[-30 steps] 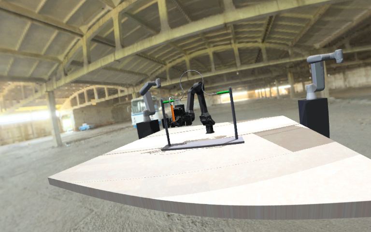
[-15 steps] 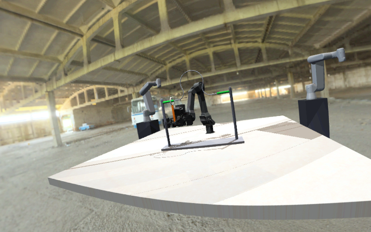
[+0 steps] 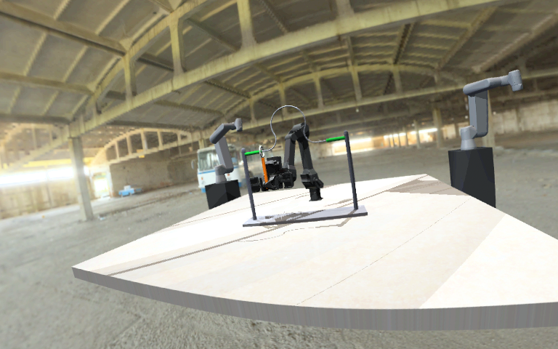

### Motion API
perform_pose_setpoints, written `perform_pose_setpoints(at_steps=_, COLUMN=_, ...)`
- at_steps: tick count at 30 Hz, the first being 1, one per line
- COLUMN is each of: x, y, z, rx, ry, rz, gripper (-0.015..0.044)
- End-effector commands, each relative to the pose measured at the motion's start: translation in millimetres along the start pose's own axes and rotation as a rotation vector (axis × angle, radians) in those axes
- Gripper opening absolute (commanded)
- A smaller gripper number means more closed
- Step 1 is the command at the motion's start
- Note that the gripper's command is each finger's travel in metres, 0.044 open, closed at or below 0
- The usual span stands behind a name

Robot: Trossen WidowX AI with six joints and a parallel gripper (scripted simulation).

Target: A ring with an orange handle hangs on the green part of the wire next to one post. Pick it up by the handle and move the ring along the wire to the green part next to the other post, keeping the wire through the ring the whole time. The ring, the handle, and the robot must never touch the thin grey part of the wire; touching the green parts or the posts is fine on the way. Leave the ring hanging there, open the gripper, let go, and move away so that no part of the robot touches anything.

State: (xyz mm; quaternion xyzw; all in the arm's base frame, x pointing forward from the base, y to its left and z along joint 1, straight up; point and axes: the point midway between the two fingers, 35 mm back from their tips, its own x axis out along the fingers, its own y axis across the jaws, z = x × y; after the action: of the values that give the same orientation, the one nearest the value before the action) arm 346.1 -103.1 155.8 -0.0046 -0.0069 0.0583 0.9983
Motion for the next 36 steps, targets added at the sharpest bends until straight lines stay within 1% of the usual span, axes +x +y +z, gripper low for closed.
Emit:
perform_pose_setpoints(at_steps=1, x=0, y=4, z=1, rx=0.004, ry=-0.004, rz=-0.001, gripper=-0.0150)
perform_pose_setpoints(at_steps=19, x=0, y=33, z=2, rx=0.092, ry=-0.003, rz=-0.001, gripper=-0.0150)
perform_pose_setpoints(at_steps=36, x=0, y=85, z=14, rx=0.383, ry=-0.003, rz=0.001, gripper=-0.0150)
